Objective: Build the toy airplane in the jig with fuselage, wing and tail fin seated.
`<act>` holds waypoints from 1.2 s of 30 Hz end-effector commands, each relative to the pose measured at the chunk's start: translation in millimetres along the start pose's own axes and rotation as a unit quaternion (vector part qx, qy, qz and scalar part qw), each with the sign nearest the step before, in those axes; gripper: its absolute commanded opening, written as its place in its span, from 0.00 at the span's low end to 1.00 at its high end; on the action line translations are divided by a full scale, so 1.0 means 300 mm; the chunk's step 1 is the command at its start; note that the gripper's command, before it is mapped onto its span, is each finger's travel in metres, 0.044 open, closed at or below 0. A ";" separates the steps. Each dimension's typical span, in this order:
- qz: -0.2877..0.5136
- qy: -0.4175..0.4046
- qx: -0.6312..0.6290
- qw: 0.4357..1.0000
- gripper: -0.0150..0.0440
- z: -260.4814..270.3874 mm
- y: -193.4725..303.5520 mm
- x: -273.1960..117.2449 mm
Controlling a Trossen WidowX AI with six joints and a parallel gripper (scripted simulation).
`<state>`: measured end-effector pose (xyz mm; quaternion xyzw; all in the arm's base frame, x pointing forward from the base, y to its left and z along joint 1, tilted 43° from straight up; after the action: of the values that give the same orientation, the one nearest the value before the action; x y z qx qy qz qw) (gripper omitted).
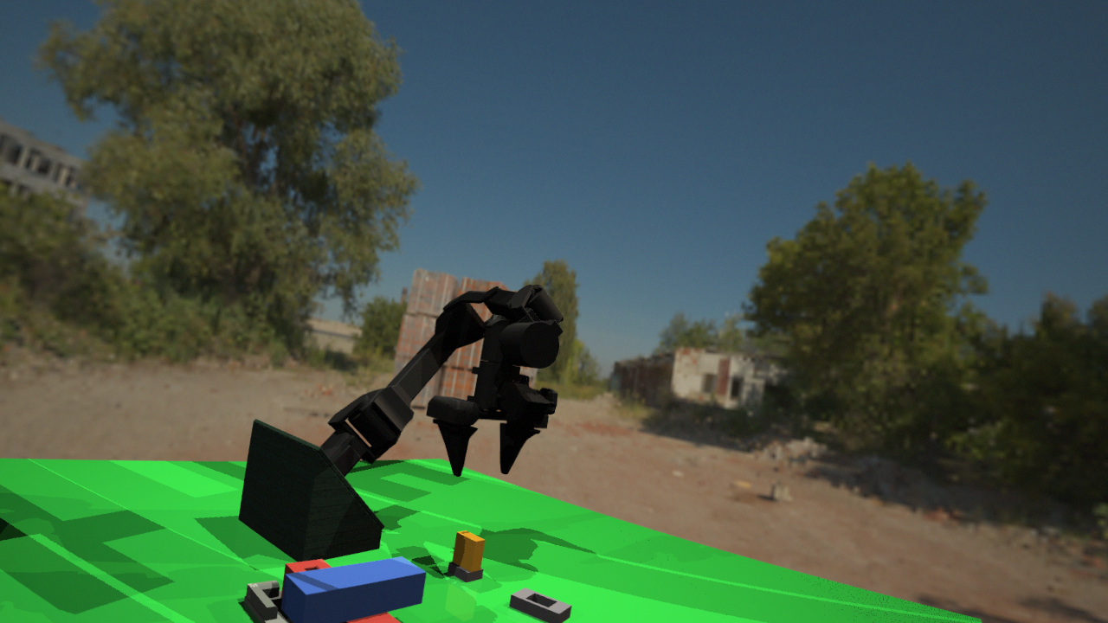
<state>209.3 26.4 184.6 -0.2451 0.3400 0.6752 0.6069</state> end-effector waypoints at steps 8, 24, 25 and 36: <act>0.002 -0.006 0.007 1.000 1.00 0.017 0.029 0.190; 0.001 -0.006 0.006 1.000 1.00 0.018 0.028 0.272; 0.001 -0.006 0.006 1.000 1.00 0.018 0.027 0.278; 0.001 -0.005 0.006 1.000 1.00 0.018 0.025 0.337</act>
<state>189.2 92.6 118.8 -0.2417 0.3402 0.6743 0.6092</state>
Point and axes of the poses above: the point midway between the two fingers, 35 mm back from their tips, its own x axis out along the fingers, its own z axis across the jaws, y = z × x, the point moved 7 cm from there along -x, back along the fingers, and after that the axes turned 9 degrees about x, right-handed, at the moved point
